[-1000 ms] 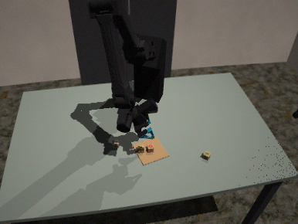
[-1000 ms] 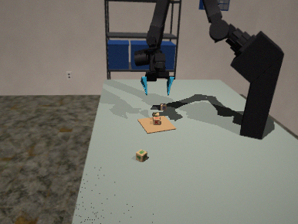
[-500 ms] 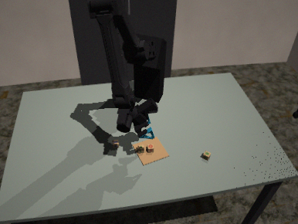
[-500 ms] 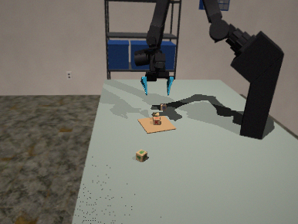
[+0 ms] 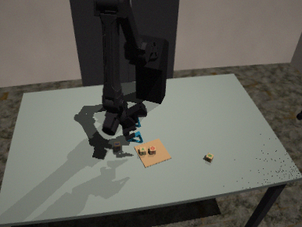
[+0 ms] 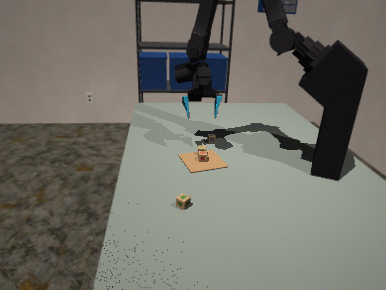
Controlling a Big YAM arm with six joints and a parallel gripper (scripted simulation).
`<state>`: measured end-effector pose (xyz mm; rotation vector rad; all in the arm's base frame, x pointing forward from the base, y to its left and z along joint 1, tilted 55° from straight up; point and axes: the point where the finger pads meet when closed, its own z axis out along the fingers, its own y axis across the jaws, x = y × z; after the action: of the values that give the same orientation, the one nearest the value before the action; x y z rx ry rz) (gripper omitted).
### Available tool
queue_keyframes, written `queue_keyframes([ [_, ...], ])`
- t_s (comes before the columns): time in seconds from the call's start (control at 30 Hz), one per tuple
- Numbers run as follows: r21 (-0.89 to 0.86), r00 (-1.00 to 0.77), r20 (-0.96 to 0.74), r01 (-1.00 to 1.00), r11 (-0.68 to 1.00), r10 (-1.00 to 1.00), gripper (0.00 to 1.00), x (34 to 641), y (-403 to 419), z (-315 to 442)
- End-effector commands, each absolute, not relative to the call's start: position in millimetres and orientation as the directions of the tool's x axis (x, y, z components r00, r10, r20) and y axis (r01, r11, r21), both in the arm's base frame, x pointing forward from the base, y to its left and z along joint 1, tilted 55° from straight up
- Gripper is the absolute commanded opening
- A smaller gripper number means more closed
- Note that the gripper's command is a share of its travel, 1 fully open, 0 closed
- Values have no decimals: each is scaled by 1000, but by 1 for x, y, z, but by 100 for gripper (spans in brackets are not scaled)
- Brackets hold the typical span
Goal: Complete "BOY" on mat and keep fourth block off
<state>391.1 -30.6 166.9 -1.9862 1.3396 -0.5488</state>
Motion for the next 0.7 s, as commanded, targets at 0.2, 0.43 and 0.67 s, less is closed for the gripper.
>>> queue_keyframes([
  [0.2,-713,416,-24,-645,-276,-909,100,390,-25,159],
  [0.43,-713,422,-24,-643,-280,-906,100,390,-23,159],
  [0.67,-713,422,-24,-643,-280,-906,100,390,-23,159],
])
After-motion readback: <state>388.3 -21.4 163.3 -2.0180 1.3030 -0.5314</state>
